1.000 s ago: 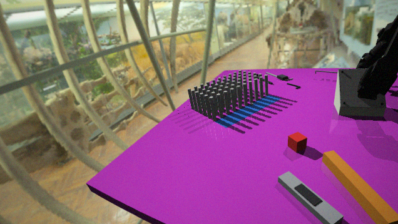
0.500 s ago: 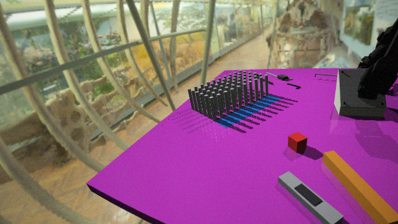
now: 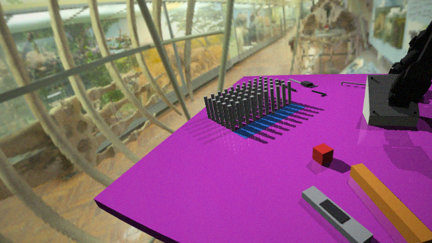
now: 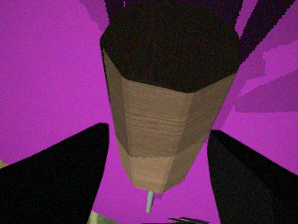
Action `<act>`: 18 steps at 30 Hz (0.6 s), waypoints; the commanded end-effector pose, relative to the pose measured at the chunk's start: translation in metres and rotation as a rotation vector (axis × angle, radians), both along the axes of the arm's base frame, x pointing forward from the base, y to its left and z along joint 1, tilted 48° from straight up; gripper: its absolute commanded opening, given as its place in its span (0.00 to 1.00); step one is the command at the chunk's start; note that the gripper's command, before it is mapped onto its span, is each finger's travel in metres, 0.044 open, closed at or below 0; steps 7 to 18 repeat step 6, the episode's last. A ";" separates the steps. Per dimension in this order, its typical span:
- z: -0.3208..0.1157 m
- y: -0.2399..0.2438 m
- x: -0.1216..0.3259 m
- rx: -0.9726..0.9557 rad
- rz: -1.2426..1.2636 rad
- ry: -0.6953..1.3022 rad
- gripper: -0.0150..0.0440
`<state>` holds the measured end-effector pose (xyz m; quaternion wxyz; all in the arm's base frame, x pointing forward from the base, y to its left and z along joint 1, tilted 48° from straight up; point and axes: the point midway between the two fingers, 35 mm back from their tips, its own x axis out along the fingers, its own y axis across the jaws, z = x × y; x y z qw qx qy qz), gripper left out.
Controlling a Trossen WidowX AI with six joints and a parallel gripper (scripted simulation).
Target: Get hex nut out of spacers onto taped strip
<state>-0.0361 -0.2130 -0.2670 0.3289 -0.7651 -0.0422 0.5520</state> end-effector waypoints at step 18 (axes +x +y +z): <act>0.000 0.000 0.000 0.000 0.000 0.000 0.97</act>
